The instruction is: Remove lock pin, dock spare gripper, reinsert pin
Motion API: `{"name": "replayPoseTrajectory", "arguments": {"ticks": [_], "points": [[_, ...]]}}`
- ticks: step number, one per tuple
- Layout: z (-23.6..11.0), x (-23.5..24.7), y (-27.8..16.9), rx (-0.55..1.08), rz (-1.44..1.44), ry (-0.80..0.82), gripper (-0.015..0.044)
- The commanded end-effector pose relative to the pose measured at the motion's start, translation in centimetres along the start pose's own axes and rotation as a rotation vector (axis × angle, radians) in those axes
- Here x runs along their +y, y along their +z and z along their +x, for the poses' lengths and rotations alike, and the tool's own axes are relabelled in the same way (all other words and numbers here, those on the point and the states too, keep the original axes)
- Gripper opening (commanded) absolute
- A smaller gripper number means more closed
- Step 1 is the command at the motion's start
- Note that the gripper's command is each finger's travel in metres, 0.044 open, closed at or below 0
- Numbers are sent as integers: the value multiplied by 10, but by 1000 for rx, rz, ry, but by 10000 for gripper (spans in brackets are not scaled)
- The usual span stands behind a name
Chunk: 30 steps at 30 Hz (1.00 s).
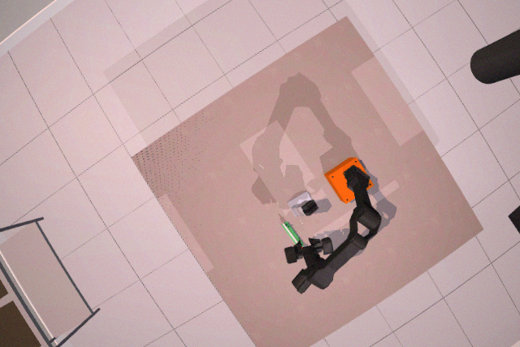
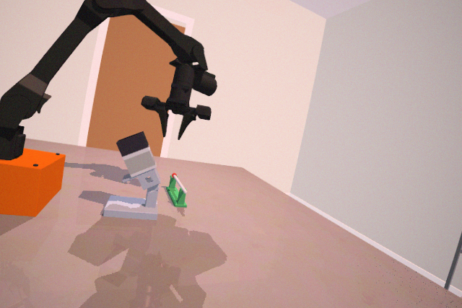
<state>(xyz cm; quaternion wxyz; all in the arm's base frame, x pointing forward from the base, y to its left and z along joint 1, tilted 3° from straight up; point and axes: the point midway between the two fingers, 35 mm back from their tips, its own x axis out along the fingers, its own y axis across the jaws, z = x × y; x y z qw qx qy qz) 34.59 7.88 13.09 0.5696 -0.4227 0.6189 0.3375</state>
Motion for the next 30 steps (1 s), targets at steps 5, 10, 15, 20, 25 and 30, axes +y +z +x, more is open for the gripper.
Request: {"name": "replayPoseTrajectory", "arguments": {"ticks": [5, 10, 15, 20, 25, 30], "points": [[21, -39, 18, 62, -399, -69, 180], [21, -39, 18, 62, -399, -69, 180], [33, -39, 21, 61, -399, -69, 180], [69, -39, 28, 61, -399, -69, 180], [96, -36, 32, 61, -399, -68, 180], [100, -36, 33, 61, -399, -68, 180]]}}
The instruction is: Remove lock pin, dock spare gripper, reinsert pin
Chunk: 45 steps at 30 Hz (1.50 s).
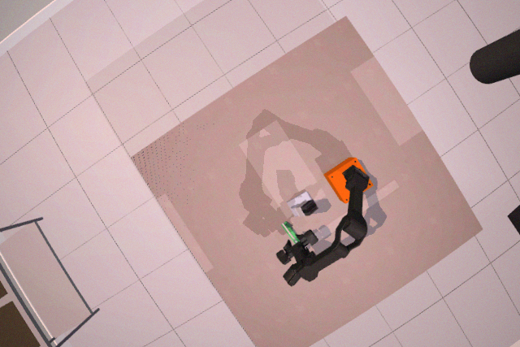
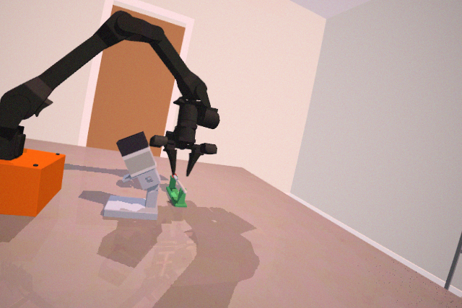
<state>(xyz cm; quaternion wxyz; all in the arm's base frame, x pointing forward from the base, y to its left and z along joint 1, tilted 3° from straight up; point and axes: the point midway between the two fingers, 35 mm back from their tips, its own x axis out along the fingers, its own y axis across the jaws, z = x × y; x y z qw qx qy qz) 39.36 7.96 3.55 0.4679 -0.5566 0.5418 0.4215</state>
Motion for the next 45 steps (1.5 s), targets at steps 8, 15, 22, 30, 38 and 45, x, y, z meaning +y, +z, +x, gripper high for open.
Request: {"name": "replayPoseTrajectory", "arguments": {"ticks": [8, 15, 22, 30, 38, 45], "points": [[18, 0, 4, 3, -2, -1, 180], [29, 0, 7, 3, -2, -1, 180], [41, 0, 9, 3, -2, -1, 180], [53, 1, 12, 3, -2, -1, 180], [54, 1, 12, 3, -2, -1, 180], [54, 1, 12, 3, -2, -1, 101]]}}
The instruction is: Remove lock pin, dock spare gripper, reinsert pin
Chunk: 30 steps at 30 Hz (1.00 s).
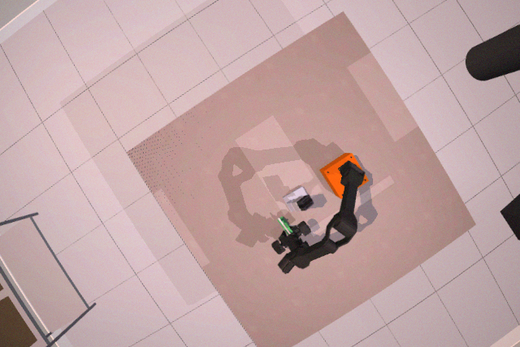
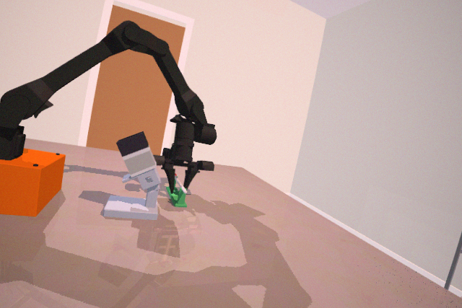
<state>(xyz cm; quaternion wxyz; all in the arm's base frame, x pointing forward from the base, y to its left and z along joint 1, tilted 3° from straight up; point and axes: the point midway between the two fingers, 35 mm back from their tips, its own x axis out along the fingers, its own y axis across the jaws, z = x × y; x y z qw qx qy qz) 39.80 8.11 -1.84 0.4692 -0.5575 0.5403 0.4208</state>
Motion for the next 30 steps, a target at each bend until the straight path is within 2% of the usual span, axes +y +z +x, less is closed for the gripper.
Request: {"name": "replayPoseTrajectory", "arguments": {"ticks": [1, 3, 6, 16, 30], "points": [[2, 2, 0, 4, -2, 4, 75], [2, 2, 0, 4, -2, 4, 23], [2, 2, 0, 4, -2, 4, 3], [-2, 1, -2, 4, -2, 4, 0], [-56, 0, -16, 4, -2, 4, 0]]}}
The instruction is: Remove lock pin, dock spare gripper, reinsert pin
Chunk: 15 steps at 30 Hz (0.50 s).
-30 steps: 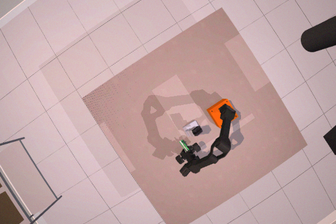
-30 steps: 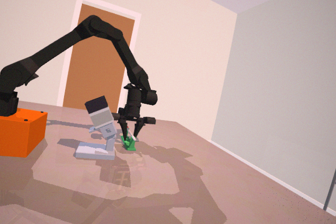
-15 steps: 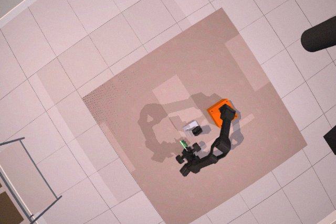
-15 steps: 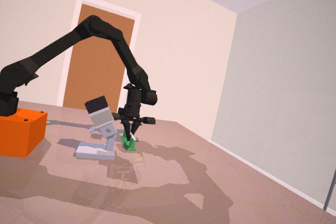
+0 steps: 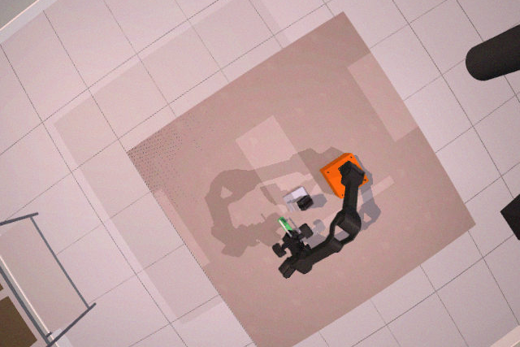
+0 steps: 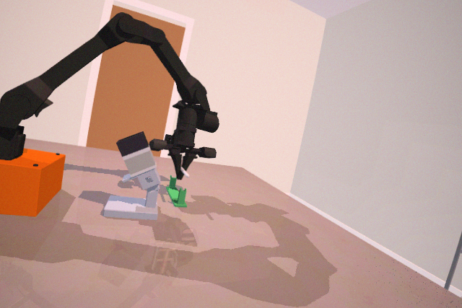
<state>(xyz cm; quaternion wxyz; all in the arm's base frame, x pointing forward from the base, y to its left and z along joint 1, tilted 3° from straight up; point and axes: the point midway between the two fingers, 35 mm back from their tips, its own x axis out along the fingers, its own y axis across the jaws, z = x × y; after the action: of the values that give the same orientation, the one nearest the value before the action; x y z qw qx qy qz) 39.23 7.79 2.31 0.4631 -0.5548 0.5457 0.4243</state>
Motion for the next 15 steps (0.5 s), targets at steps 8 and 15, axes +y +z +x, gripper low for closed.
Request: {"name": "replayPoseTrajectory", "arguments": {"ticks": [8, 15], "points": [[-20, 0, -5, -2, 3, -6, 1], [-20, 0, -5, -3, 24, -2, 0]]}}
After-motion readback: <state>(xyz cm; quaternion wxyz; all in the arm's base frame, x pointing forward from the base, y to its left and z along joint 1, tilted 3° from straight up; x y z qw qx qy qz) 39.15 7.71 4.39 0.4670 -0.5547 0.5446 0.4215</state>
